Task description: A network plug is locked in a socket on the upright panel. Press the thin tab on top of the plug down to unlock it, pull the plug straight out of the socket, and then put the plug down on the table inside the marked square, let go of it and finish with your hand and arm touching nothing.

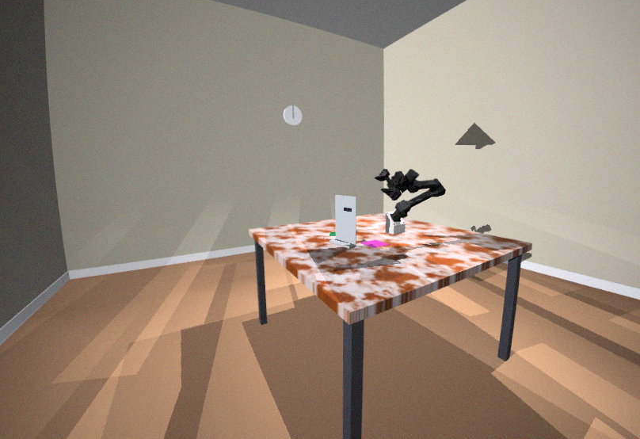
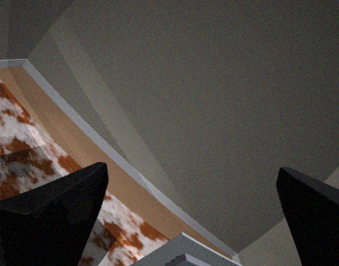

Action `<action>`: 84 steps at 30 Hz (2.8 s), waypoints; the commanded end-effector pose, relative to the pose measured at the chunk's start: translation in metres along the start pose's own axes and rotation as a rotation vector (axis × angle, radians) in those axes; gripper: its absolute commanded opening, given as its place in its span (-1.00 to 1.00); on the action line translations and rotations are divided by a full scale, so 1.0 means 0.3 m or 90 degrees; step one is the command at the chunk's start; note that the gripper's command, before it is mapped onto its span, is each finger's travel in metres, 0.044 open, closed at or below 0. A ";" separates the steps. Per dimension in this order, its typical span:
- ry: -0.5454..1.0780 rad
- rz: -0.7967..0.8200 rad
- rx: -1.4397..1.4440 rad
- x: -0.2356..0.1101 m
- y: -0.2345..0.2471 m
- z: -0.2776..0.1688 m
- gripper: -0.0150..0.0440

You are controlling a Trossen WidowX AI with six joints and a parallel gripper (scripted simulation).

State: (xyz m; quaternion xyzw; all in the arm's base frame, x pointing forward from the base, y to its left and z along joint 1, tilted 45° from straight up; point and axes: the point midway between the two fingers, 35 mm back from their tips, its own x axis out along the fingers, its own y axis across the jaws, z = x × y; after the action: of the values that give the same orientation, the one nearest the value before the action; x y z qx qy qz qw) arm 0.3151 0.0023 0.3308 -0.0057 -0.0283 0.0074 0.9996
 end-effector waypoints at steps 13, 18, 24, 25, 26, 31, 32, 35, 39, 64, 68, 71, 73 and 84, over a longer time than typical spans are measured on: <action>0.015 0.002 -0.104 0.109 -0.011 -0.176 0.04; 0.021 0.004 -0.149 0.138 -0.017 -0.257 0.04; 0.029 0.007 -0.203 0.158 -0.023 -0.353 0.04; 0.030 0.007 -0.212 0.159 -0.024 -0.369 0.04; 0.032 0.008 -0.221 0.161 -0.025 -0.385 0.04; 0.038 0.011 -0.266 0.162 -0.030 -0.463 0.04; 0.040 0.012 -0.275 0.161 -0.031 -0.478 0.04; 0.044 0.014 -0.302 0.155 -0.034 -0.523 0.04; 0.049 0.017 -0.338 0.143 -0.037 -0.579 0.04; 0.070 0.035 -0.493 0.054 -0.042 -0.776 0.04; 0.070 0.035 -0.492 0.074 -0.039 -0.775 0.04; 0.070 0.035 -0.492 0.090 -0.036 -0.774 0.04; 0.070 0.035 -0.492 0.100 -0.035 -0.774 0.04; 0.069 0.035 -0.492 0.155 -0.024 -0.769 0.04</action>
State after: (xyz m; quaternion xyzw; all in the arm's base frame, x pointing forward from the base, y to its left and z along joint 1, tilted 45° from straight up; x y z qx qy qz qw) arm 0.3692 -0.0083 0.1025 -0.3814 0.0243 0.0229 0.9238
